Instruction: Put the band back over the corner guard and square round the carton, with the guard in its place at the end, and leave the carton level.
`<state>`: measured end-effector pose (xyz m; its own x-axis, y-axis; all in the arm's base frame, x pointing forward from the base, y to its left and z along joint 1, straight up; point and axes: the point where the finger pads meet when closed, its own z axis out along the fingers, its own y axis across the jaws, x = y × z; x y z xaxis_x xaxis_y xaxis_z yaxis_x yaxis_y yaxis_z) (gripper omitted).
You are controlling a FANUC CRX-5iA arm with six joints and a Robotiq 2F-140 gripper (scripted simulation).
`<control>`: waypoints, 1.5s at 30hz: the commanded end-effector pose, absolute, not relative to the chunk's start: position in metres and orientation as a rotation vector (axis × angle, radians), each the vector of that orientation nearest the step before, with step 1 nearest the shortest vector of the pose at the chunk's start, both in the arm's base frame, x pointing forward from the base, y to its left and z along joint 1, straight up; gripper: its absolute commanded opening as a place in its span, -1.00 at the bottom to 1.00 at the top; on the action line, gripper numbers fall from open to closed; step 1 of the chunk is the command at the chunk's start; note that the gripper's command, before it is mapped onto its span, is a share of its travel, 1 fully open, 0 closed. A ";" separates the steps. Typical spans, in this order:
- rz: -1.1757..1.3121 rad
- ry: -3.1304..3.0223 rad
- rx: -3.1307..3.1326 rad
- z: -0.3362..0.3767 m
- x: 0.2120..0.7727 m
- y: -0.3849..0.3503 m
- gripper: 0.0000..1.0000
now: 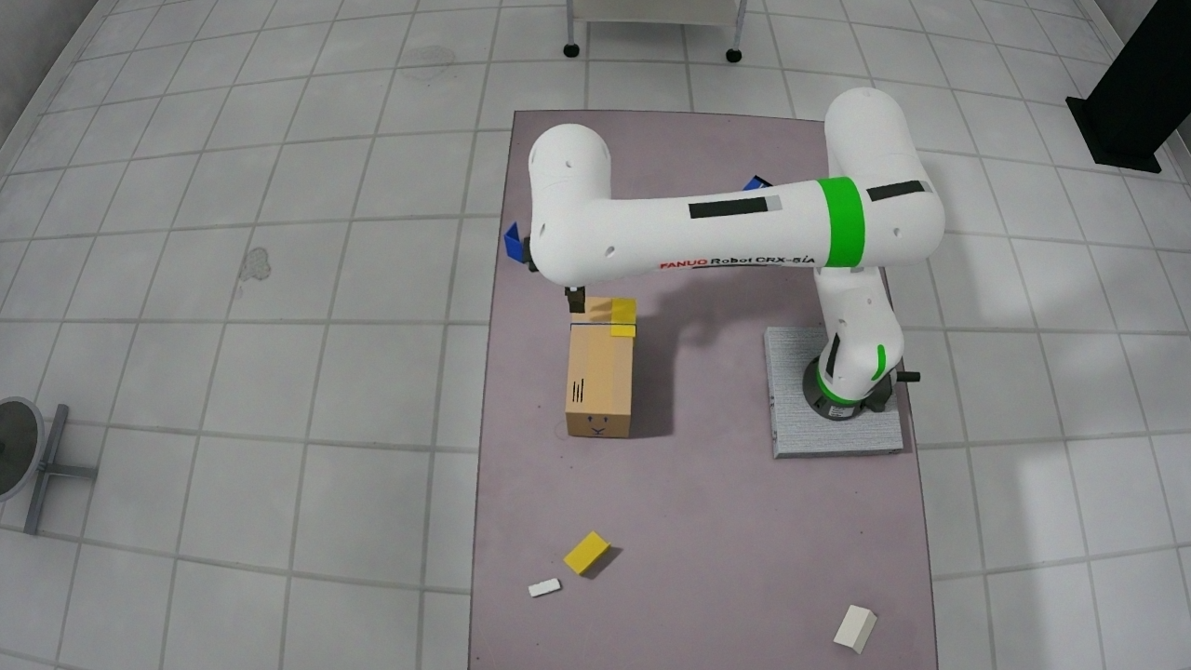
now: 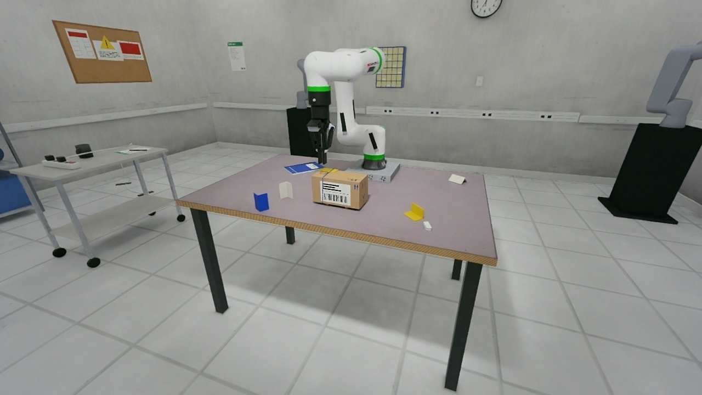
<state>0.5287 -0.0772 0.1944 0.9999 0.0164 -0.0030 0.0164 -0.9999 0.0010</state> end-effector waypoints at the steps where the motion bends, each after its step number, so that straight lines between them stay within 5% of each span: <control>1: -0.001 0.026 3.140 0.199 0.529 -0.077 -0.63; 45: -0.001 0.026 3.140 0.214 0.529 -0.077 -0.63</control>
